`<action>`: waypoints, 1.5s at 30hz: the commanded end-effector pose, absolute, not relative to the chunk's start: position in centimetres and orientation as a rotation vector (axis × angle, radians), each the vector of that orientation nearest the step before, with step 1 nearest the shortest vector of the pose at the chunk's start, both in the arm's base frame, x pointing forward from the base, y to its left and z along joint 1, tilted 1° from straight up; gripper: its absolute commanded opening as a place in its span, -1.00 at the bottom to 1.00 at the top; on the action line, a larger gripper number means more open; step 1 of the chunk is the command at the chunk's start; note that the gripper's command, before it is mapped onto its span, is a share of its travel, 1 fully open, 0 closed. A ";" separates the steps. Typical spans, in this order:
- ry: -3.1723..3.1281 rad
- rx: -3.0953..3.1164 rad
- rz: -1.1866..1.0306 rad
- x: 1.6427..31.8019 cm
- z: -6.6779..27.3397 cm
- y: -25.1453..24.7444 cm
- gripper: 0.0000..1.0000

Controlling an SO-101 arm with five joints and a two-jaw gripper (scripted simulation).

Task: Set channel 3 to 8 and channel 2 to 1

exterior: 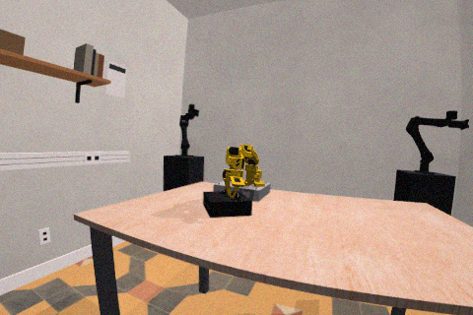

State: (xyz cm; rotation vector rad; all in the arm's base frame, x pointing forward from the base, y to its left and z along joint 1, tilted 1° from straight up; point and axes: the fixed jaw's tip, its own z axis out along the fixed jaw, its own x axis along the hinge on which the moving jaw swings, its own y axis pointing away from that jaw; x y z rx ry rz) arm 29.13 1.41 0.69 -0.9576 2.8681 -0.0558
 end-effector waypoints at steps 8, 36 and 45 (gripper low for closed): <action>2.873 -0.960 -0.053 29.0 1.2 1.2 -1.00; 2.843 -0.944 -0.067 29.1 3.0 1.2 -1.00; 2.842 -0.946 -0.068 29.1 3.0 1.2 -1.00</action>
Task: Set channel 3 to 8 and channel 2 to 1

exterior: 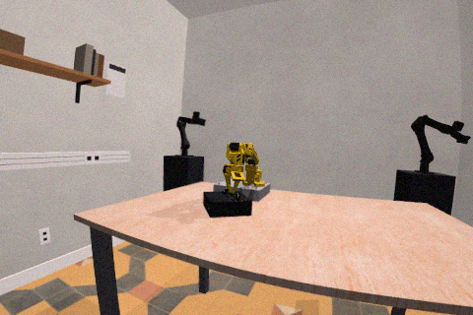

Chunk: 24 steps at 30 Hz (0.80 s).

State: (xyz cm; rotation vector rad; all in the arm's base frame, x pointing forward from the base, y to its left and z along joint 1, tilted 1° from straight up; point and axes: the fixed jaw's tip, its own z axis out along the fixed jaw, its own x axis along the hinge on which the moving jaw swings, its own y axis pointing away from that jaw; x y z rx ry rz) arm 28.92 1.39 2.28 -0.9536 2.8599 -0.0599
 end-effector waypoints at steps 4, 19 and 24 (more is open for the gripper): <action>2.839 -0.956 -0.068 29.1 3.0 1.2 -1.00; 2.795 -1.095 -0.076 28.9 3.1 1.2 -1.00; 2.755 -1.204 -0.082 28.7 3.2 1.2 -1.00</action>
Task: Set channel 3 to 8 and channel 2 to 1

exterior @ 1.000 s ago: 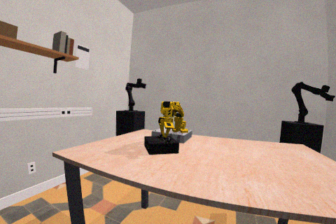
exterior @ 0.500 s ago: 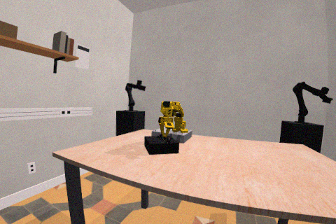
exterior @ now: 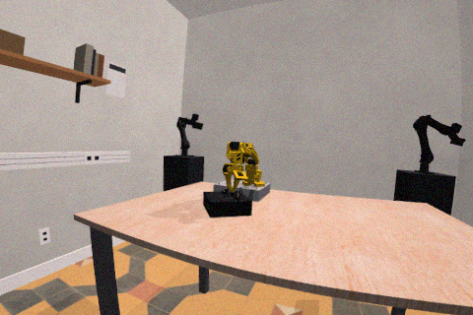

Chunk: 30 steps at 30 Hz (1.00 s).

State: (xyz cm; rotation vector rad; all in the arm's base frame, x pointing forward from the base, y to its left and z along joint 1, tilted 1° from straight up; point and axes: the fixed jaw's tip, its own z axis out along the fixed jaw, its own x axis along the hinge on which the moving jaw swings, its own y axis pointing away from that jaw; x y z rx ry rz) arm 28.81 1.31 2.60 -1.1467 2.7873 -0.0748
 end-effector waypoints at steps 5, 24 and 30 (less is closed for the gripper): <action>2.723 -1.286 -0.087 28.6 3.3 1.2 -1.00; 2.354 -1.931 -0.111 27.8 3.8 1.0 -1.00; 2.129 -2.199 -0.116 27.5 4.0 0.9 -1.00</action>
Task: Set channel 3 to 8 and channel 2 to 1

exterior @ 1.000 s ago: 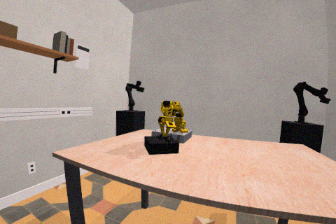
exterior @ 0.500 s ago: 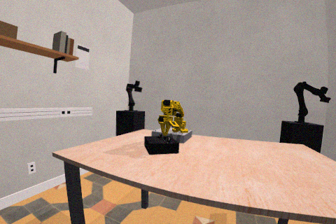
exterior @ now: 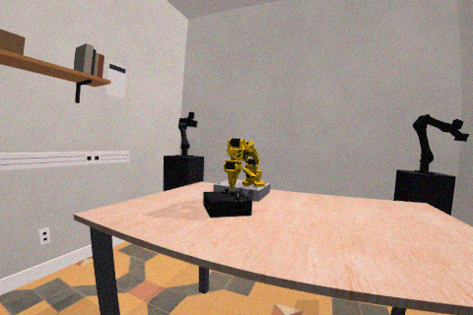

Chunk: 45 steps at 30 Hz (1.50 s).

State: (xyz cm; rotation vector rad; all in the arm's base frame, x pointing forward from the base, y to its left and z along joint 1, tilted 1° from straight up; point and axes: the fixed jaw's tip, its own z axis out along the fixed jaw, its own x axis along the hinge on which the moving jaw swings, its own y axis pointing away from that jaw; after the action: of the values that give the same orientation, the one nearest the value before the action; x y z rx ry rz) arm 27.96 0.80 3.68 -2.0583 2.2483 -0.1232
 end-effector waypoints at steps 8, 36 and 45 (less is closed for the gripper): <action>1.800 -2.499 -0.117 27.1 4.3 0.8 -1.00; 0.296 -3.120 -0.075 25.9 5.4 0.6 -1.00; -0.095 -3.139 -0.059 25.6 5.6 0.6 -1.00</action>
State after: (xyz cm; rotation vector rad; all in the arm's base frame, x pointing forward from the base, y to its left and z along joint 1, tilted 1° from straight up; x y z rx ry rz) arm 25.97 0.43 5.36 -3.1391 0.0463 -0.0667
